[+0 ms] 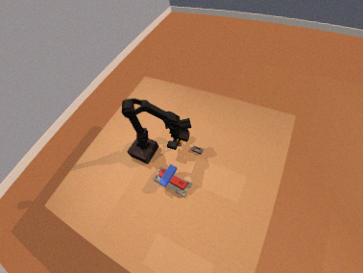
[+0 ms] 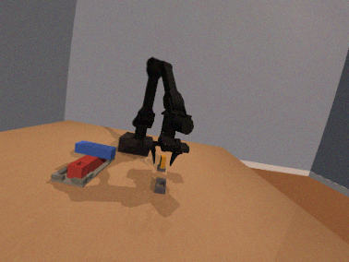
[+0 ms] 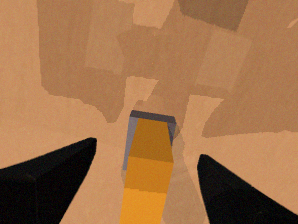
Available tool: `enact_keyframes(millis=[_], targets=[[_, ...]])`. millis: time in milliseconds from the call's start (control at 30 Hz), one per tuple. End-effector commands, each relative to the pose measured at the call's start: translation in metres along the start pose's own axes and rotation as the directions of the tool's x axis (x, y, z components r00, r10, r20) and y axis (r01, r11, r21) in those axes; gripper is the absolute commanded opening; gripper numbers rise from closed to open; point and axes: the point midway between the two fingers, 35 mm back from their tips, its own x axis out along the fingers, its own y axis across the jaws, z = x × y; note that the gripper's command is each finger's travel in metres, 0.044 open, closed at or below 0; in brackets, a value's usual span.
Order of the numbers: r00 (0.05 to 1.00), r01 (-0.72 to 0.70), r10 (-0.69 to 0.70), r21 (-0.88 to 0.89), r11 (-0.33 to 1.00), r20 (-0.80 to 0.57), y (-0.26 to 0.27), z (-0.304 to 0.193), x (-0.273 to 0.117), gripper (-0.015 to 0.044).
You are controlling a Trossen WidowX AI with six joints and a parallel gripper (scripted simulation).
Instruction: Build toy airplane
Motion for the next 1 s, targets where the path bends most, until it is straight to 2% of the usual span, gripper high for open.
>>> enact_keyframes(millis=[0,200,433,467,967], targets=[[1.0,0.0,0.0,0.005,1.0,-0.005,0.0,-0.001,0.001,0.023],[1.0,0.0,0.0,0.005,1.0,-0.005,0.0,-0.001,0.001,0.0072],[1.0,0.0,0.0,0.005,1.0,-0.005,0.0,-0.001,0.001,0.0026],[1.0,0.0,0.0,0.005,1.0,-0.005,0.0,-0.001,0.001,0.0],[1.0,0.003,-0.003,0.005,1.0,-0.006,0.004,0.005,-0.03,0.0]])
